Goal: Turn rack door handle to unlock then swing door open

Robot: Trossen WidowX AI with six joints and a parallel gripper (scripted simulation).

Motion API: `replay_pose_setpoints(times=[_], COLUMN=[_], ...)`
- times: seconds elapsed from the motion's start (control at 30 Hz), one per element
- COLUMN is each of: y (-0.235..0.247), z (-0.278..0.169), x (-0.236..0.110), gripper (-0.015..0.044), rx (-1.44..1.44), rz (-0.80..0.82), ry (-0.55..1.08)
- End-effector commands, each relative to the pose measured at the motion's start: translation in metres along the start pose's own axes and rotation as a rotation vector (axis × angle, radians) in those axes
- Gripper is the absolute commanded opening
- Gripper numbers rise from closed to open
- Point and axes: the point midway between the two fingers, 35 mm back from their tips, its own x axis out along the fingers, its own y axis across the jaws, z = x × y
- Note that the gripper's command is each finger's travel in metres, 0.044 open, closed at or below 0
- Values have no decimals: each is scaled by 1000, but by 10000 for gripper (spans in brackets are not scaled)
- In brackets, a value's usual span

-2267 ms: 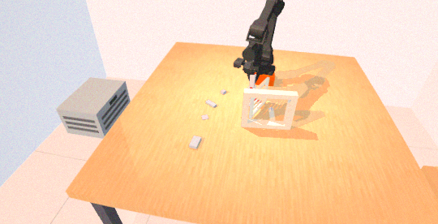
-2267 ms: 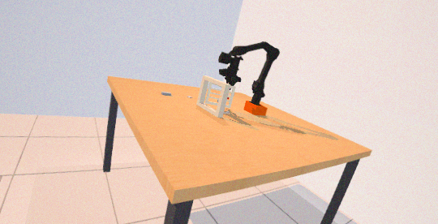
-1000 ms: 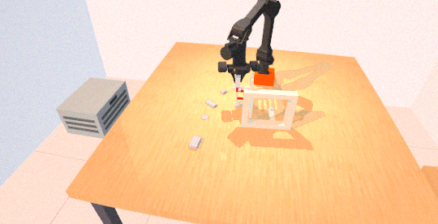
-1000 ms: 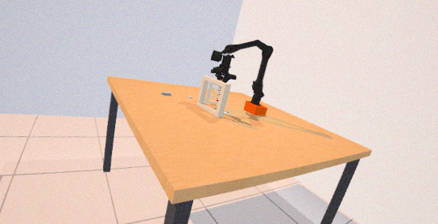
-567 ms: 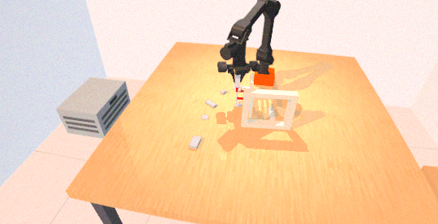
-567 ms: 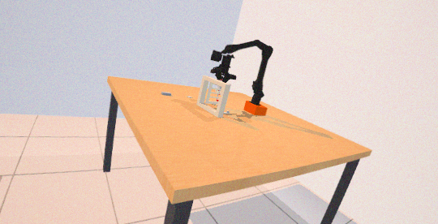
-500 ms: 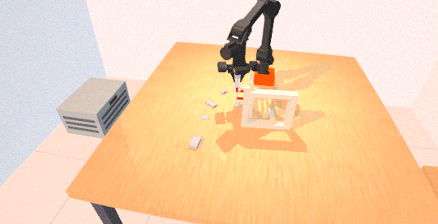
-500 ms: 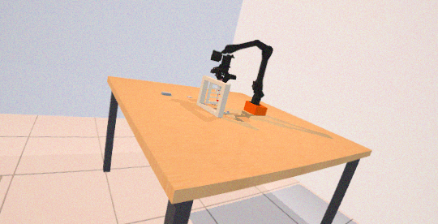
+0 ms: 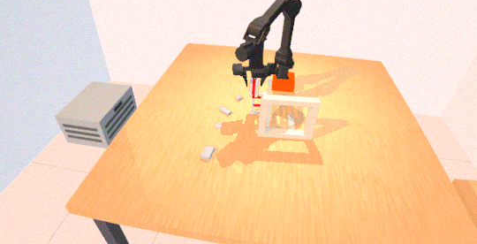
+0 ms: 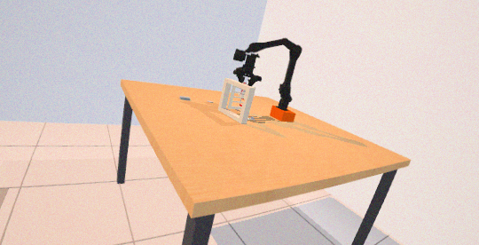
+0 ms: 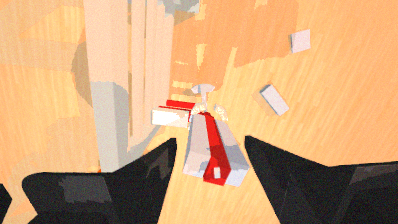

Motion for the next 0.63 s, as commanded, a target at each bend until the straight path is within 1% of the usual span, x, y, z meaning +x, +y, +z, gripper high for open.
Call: replay_pose_setpoints(times=[0.0,0.6], y=[0,-1], z=[1,1], x=[-5,-29], gripper=[290,290], rx=[-6,-6], rz=[2,2], ry=[-2,-2])
